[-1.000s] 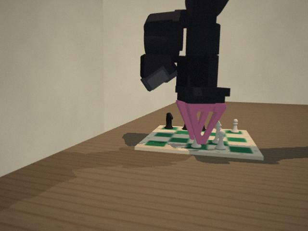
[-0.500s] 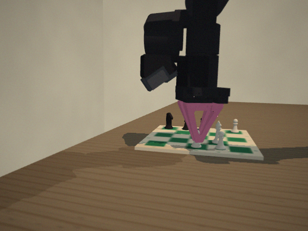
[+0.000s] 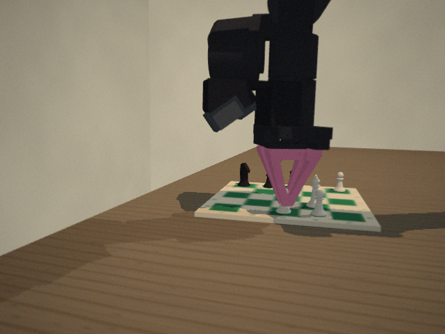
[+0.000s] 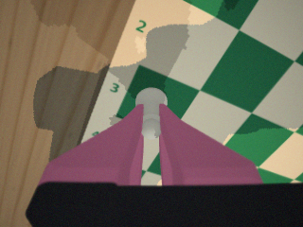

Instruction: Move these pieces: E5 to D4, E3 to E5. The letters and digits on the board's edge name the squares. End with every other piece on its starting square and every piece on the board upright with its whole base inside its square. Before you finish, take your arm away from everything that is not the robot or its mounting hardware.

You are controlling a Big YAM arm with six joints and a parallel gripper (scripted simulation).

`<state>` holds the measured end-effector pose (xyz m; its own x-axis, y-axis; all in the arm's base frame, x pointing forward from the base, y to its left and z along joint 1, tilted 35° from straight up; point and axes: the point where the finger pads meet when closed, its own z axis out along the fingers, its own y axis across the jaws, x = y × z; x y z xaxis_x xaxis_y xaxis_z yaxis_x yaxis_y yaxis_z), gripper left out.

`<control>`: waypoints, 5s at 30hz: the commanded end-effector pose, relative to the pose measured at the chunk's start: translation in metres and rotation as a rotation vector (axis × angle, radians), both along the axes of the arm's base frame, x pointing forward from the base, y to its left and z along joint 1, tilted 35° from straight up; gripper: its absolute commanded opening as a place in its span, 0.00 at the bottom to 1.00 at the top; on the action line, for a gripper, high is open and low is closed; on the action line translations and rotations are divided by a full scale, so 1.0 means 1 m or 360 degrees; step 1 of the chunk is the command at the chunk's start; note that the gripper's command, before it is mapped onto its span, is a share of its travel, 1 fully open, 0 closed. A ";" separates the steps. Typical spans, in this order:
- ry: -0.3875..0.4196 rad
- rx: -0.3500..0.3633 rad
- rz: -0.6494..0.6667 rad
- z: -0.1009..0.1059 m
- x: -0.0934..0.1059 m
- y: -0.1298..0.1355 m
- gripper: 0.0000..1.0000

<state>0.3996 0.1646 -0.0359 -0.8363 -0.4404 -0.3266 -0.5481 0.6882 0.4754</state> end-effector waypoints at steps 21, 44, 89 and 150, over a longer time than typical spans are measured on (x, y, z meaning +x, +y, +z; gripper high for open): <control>-0.0093 0.0008 -0.0012 0.075 0.019 -0.042 0.00; 0.0195 0.0012 -0.0380 0.085 -0.040 -0.069 0.00; 0.0405 0.0000 -0.0556 0.002 -0.078 -0.014 0.00; 0.0386 0.0001 -0.0529 -0.007 -0.077 -0.009 0.00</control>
<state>0.3233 0.1538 -0.0410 -0.9889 -0.1140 -0.0953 -0.1481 0.8091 0.5688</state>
